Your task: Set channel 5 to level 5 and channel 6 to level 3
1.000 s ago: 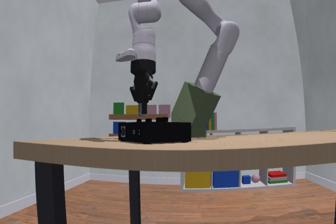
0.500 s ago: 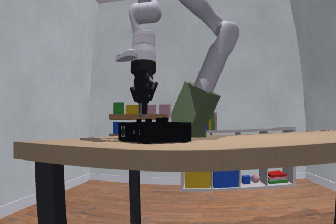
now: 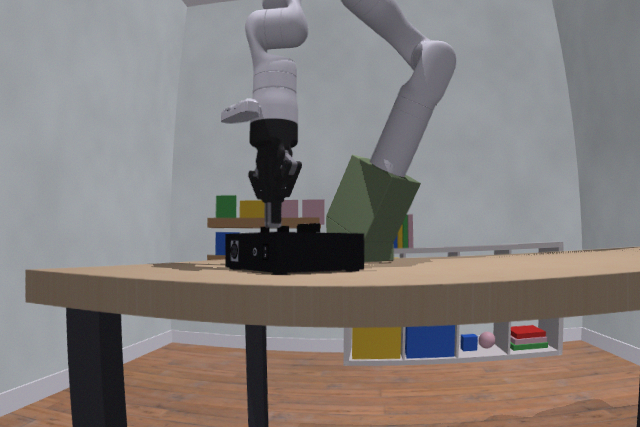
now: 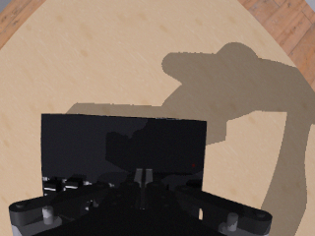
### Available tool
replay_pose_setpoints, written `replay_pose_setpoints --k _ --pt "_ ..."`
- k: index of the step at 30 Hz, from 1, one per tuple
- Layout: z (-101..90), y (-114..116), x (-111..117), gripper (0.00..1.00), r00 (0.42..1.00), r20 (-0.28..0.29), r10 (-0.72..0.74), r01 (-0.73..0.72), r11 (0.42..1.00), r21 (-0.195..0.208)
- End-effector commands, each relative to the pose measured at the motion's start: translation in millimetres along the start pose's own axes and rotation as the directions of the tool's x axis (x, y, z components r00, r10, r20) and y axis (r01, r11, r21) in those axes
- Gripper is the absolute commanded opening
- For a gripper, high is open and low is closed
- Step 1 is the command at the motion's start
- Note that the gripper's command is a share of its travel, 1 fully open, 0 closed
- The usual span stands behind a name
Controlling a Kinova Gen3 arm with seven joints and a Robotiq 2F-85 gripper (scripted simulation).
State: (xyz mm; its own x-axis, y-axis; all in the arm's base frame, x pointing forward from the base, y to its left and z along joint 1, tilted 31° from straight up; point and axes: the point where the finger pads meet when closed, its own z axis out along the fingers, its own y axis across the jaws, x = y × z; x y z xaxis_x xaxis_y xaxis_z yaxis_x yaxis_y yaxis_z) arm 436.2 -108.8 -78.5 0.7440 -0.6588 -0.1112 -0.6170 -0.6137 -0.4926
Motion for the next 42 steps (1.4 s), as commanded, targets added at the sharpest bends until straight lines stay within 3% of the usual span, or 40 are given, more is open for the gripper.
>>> replay_pose_setpoints --k 1,42 --pt "2.4 -1.5 2.6 0.0 1.0 -0.007 0.004 -0.004 1.0 0.005" --pt "2.7 -1.6 -5.8 0.0 1.0 -0.007 0.004 -0.004 1.0 0.005"
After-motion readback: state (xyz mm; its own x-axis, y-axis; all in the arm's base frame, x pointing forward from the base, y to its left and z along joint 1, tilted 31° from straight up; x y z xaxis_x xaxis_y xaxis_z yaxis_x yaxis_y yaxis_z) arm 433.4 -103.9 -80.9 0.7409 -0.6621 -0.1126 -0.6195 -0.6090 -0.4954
